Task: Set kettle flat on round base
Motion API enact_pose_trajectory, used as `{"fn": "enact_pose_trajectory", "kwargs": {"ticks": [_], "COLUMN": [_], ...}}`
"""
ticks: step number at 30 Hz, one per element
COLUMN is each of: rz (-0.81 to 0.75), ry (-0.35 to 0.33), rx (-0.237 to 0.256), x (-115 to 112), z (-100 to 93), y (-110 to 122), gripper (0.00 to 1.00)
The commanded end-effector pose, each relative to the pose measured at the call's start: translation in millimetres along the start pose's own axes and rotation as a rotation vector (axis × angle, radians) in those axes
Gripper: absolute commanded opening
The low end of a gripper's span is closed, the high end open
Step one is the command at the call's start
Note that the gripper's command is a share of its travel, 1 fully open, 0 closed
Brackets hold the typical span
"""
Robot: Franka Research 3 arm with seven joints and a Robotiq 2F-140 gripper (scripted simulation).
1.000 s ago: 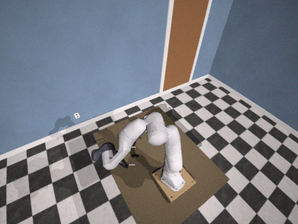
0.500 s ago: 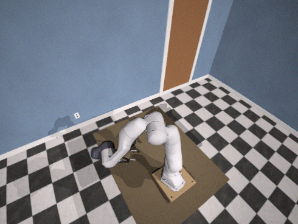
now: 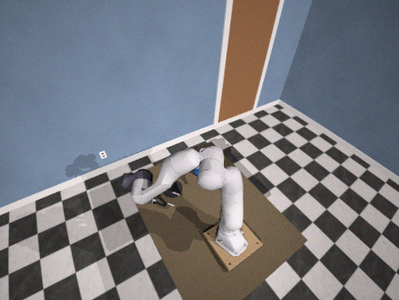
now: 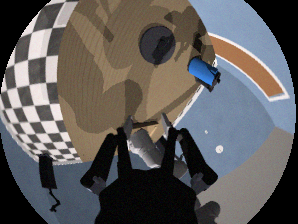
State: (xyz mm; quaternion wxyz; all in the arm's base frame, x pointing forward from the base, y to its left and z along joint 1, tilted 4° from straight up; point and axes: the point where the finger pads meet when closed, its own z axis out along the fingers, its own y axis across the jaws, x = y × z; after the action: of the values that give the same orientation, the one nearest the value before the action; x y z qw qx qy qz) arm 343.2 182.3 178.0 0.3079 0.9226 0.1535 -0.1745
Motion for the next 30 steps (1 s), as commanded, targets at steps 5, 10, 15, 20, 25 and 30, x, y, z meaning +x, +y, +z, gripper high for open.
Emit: {"fn": "enact_pose_trajectory", "kwargs": {"ticks": [5, 10, 15, 20, 25, 30], "rz": [0.213, 0.348, 0.521, 0.686, 0.776, 0.901], "ry": [0.002, 0.007, 0.018, 0.034, 0.045, 0.063], "rx": [0.170, 0.276, 0.405, 0.520, 0.579, 0.658], "x": [25.9, 42.1, 57.9, 66.2, 67.5, 65.2], "z": [-29.2, -48.1, -69.9, -87.9, -96.5, -107.2], "y": [40.6, 78.6, 134.7, 194.7, 229.3, 279.9], "gripper": [0.47, 0.47, 0.47, 0.47, 0.47, 0.47]}}
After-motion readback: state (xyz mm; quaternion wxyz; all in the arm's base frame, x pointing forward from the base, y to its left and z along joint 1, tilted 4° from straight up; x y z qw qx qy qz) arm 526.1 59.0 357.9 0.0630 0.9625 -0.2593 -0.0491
